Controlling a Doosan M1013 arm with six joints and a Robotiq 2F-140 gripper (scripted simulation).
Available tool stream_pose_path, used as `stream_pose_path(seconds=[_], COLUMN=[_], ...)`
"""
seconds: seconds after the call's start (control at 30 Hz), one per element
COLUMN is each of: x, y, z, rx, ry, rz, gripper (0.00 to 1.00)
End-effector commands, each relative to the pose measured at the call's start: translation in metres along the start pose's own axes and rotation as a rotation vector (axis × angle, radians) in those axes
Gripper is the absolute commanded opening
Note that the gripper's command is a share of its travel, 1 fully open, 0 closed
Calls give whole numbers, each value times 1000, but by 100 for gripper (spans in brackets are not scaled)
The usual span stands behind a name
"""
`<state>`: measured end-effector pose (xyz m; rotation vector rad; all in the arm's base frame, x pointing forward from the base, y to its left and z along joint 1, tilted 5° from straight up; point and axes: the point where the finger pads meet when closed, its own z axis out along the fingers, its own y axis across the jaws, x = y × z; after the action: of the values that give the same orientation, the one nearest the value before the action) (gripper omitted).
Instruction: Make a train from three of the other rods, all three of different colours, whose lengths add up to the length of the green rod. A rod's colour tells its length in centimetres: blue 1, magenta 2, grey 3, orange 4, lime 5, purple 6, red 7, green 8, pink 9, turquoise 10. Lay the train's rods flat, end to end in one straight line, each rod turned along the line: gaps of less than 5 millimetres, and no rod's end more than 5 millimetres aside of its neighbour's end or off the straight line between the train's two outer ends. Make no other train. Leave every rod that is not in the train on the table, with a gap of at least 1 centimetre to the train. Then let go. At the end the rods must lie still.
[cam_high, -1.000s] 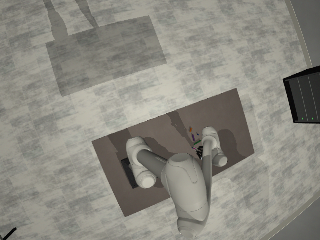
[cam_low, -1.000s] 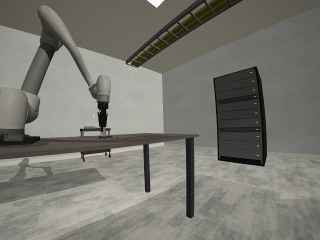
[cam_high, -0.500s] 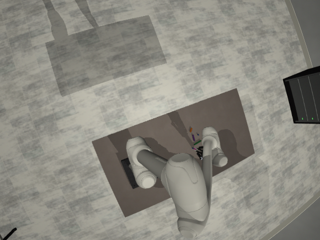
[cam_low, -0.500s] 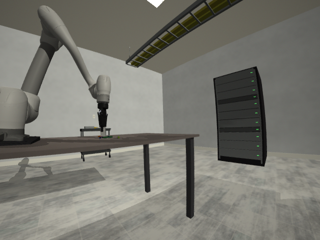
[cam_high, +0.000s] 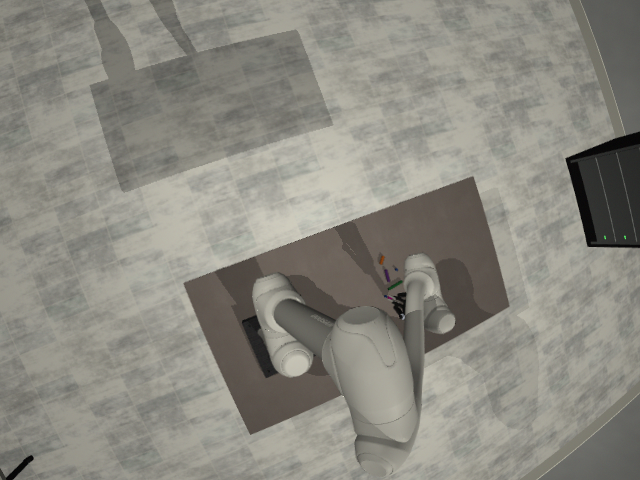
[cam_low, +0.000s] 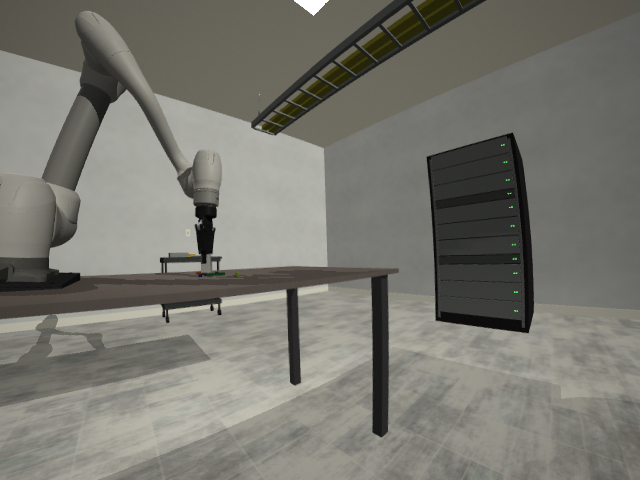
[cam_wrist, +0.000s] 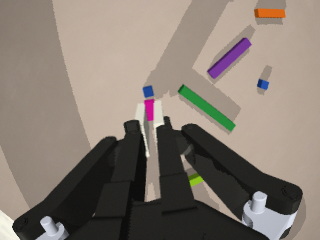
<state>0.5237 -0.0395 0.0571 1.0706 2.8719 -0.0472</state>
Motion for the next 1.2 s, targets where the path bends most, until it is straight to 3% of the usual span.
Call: stream_pose_path(seconds=[0.0,1.17], x=[-1,-1], y=[-3,-3], z=[2,14], rx=[4,4], ry=[-1,-1], rz=[5,5], gripper=[3,3])
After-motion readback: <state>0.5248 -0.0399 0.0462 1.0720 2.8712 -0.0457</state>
